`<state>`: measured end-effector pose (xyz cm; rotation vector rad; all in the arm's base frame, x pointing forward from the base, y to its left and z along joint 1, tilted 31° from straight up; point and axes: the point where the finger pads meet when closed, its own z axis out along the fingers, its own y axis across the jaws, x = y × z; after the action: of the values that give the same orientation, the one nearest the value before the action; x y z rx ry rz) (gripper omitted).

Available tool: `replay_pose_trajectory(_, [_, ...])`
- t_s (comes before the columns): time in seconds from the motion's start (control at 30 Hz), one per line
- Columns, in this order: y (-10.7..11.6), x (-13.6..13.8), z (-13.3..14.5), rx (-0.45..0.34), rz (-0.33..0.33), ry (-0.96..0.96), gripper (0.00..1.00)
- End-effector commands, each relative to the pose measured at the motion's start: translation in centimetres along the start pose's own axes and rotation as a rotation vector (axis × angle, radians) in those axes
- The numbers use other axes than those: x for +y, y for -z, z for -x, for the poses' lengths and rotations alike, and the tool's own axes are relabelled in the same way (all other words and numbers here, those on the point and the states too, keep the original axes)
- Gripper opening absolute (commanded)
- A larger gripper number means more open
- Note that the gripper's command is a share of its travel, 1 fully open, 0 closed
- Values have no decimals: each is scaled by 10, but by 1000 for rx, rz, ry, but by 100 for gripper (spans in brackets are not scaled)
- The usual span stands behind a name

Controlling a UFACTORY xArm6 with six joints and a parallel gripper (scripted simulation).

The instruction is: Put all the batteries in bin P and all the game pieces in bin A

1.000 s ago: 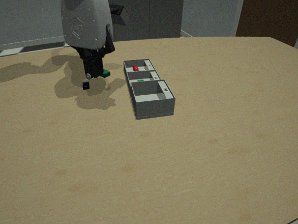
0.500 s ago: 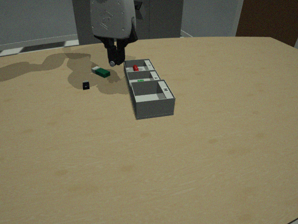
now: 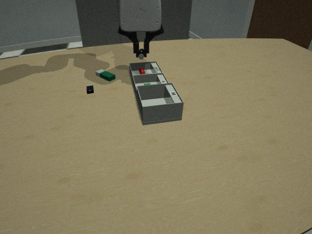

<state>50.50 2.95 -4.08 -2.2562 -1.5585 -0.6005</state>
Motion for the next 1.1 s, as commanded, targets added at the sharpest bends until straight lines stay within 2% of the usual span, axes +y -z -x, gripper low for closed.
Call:
replay_pose_trajectory(0.0, [0,7,-6,3,0,157,0])
replay_pose_trajectory(1.07, [-4,3,-2,3,-1,194,0])
